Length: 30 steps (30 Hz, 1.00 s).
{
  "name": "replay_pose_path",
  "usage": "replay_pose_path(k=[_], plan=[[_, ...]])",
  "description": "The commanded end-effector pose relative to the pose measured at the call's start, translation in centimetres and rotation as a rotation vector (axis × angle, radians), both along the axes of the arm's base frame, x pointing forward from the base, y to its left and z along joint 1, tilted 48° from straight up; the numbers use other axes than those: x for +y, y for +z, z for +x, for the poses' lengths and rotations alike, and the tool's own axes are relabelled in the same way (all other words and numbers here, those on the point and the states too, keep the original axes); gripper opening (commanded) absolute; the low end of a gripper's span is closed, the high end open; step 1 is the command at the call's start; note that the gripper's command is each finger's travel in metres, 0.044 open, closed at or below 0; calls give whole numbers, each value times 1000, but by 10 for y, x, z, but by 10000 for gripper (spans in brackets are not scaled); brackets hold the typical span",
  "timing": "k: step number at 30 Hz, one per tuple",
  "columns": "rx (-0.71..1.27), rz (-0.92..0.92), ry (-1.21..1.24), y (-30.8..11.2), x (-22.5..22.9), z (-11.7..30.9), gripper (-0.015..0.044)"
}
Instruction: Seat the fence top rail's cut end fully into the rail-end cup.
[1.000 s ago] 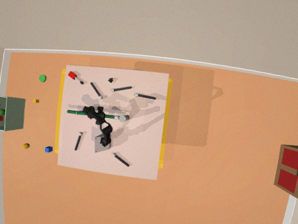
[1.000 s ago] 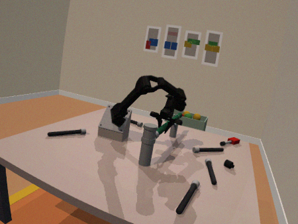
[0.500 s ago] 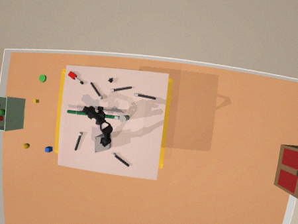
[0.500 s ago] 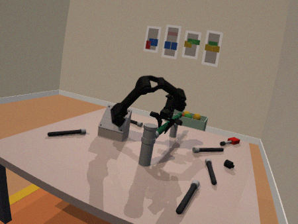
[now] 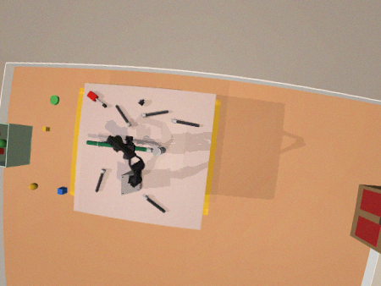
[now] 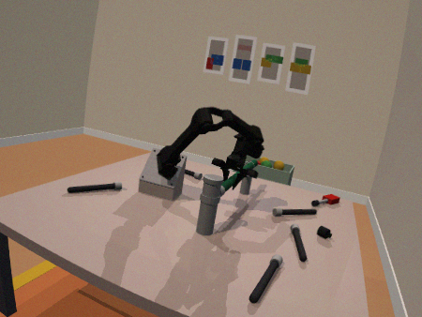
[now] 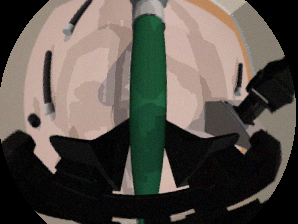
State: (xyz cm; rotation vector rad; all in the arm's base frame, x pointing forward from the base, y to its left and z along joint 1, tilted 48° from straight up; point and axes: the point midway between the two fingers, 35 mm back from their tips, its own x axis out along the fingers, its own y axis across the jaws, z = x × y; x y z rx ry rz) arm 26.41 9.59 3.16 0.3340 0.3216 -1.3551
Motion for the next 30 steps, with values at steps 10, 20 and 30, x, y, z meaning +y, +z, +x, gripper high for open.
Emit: replay_pose_path(k=[10,20,30], plan=[[-7,0,8,11,-2,1,0],[-7,0,8,15,-6,2,0],[-6,-1,8,20,-10,3,0]])
